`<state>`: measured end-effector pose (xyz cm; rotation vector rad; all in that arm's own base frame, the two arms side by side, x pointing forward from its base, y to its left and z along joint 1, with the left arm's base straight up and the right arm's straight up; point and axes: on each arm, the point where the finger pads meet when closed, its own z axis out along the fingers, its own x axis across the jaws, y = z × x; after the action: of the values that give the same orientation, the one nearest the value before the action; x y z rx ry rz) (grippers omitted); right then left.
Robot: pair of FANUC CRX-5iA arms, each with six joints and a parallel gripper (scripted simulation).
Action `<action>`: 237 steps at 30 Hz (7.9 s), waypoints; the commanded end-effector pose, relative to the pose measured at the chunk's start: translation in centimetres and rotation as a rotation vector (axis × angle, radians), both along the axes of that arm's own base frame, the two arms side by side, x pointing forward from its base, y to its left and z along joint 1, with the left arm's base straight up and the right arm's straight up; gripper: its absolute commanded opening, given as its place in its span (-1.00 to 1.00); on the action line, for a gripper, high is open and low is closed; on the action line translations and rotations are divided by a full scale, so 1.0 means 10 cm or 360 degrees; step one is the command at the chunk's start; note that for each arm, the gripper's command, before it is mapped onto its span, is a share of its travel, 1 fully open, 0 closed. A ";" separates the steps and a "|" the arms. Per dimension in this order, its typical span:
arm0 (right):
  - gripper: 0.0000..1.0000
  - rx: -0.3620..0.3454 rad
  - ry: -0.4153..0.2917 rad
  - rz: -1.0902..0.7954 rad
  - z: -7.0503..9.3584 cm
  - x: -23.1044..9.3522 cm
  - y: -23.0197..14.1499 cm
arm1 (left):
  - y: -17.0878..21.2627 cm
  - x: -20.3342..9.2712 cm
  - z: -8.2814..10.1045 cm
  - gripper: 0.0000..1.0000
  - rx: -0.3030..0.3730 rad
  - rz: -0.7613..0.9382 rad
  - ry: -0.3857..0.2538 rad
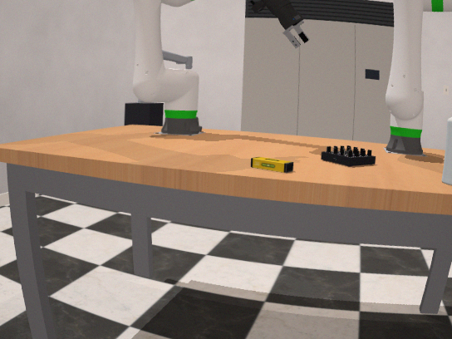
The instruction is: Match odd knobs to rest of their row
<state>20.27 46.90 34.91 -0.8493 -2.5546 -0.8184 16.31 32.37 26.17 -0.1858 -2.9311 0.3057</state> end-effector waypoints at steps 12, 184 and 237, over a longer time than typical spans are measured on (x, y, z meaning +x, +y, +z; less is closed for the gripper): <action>1.00 0.0002 -0.0002 0.0000 0.01 0.00 0.00 | 1.04 -0.86 0.15 1.00 0.0175 0.0127 -0.0232; 1.00 0.0237 -0.1575 0.4597 -2.60 2.03 1.40 | 1.51 -1.63 0.28 1.00 0.0329 0.0198 -0.0301; 1.00 0.0236 -0.1580 0.4592 -2.60 2.02 1.38 | 1.51 -1.63 0.28 1.00 0.0329 0.0198 -0.0301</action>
<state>40.54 60.77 8.72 2.9262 -1.1225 0.0052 0.04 47.48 28.88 -0.0018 -3.1414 0.0030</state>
